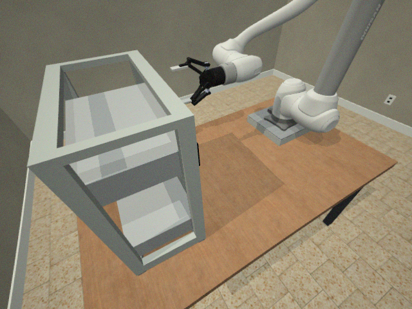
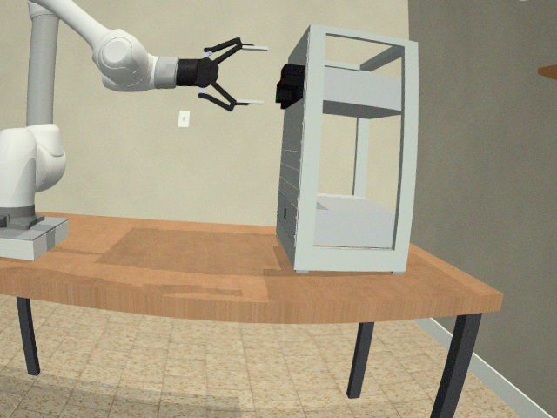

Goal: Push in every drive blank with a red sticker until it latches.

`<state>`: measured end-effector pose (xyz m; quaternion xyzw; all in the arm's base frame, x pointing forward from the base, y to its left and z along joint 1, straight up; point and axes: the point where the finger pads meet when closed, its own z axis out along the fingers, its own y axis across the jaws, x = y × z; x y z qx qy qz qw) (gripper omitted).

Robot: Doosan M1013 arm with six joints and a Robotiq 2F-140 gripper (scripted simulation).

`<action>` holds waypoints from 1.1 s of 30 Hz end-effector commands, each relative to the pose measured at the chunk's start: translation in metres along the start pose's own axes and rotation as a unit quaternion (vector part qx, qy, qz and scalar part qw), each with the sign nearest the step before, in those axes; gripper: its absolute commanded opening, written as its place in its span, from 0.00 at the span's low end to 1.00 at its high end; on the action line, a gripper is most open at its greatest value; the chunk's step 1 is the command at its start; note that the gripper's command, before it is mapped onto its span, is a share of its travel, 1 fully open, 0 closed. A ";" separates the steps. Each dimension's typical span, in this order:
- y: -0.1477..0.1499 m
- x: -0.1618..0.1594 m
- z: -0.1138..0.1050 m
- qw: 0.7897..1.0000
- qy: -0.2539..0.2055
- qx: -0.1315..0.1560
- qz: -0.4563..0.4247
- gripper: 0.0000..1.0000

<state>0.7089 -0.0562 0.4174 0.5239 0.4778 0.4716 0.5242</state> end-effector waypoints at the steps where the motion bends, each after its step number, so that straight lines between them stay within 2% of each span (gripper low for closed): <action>1: 0.005 -0.002 0.000 1.000 -0.001 -0.001 0.001 1.00; 12: 0.005 -0.002 0.000 1.000 -0.001 -0.001 0.001 1.00; 13: 0.005 -0.002 0.000 1.000 -0.001 -0.001 0.001 0.00; 33: 0.005 -0.002 0.000 1.000 -0.001 -0.001 0.001 0.00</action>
